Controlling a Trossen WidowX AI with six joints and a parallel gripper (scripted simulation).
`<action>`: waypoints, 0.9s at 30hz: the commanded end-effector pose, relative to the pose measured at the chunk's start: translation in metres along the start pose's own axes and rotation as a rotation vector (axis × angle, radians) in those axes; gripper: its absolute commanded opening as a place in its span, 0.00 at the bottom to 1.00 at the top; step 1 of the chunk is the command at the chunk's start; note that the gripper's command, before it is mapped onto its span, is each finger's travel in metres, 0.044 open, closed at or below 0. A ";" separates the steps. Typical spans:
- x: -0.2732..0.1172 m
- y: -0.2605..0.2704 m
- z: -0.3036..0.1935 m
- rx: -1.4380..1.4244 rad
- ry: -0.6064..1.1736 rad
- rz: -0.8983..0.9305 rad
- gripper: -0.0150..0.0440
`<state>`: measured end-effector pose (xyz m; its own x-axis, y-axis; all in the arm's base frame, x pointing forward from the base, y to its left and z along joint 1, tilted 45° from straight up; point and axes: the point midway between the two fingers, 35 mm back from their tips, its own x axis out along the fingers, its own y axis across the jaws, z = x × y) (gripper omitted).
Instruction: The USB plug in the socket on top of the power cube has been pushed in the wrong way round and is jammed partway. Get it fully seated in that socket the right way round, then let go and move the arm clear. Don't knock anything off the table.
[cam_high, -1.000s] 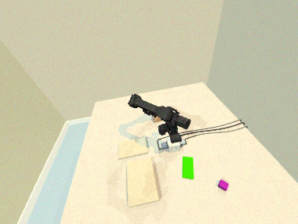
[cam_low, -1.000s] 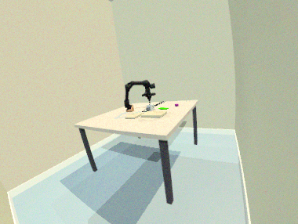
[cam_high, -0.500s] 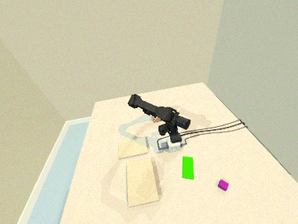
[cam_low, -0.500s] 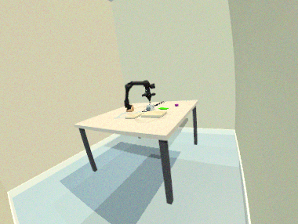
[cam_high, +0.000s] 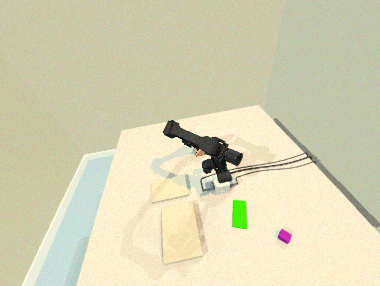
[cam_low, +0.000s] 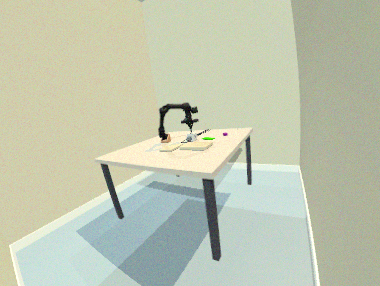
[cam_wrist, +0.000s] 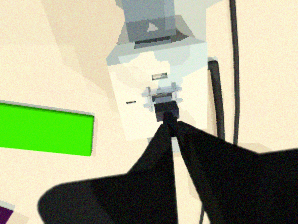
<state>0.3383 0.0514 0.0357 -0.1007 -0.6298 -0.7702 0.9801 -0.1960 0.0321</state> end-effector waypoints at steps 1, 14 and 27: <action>0.000 0.000 -0.001 -0.004 0.005 -0.001 0.25; 0.002 0.000 -0.001 -0.004 0.005 -0.001 0.25; 0.004 0.000 0.000 -0.004 0.005 -0.001 0.25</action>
<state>0.3378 0.0494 0.0332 -0.1016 -0.6283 -0.7713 0.9800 -0.1966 0.0310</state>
